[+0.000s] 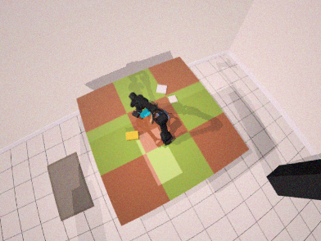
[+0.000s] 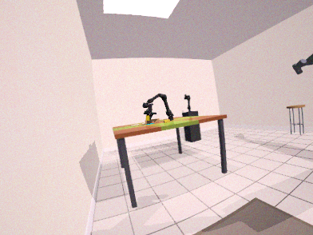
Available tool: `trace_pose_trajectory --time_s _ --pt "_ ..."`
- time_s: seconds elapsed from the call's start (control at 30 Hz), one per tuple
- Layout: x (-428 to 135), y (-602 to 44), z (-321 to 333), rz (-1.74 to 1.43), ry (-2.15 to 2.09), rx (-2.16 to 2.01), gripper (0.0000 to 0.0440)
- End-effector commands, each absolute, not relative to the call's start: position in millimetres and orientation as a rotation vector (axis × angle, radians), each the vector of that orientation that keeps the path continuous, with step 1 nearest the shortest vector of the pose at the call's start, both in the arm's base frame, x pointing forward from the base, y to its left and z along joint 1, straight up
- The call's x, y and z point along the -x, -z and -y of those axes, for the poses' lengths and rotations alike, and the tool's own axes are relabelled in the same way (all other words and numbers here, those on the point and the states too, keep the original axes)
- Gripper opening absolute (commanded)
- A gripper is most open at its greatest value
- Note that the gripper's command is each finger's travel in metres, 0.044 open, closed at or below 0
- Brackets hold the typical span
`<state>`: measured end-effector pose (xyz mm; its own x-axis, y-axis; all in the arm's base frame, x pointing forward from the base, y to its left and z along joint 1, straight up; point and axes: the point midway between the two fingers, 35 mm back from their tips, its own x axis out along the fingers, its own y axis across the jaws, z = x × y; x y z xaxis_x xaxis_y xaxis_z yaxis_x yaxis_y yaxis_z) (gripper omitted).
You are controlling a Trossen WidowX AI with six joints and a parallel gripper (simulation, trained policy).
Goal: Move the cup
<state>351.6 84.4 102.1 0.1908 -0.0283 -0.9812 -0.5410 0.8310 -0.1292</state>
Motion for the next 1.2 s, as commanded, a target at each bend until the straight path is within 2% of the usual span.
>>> trace_pose_trajectory --time_s 0.0,0.23,0.53,0.7,0.87,1.17 --pt "-350.9 -89.2 -89.5 -1.356 -0.372 0.51 0.0" --pt "-345.8 -70.7 -91.8 -1.383 -0.358 0.503 0.0014" --pt "-343.7 -54.6 -85.9 -1.399 -0.335 0.487 0.0085" --pt "-350.1 -62.7 -86.2 -1.362 -0.329 0.454 0.0154" --pt "-354.4 -74.2 -88.1 -1.321 -0.337 0.431 0.0147" --pt "-341.0 -91.0 -86.2 -1.304 -0.36 0.405 0.0174"
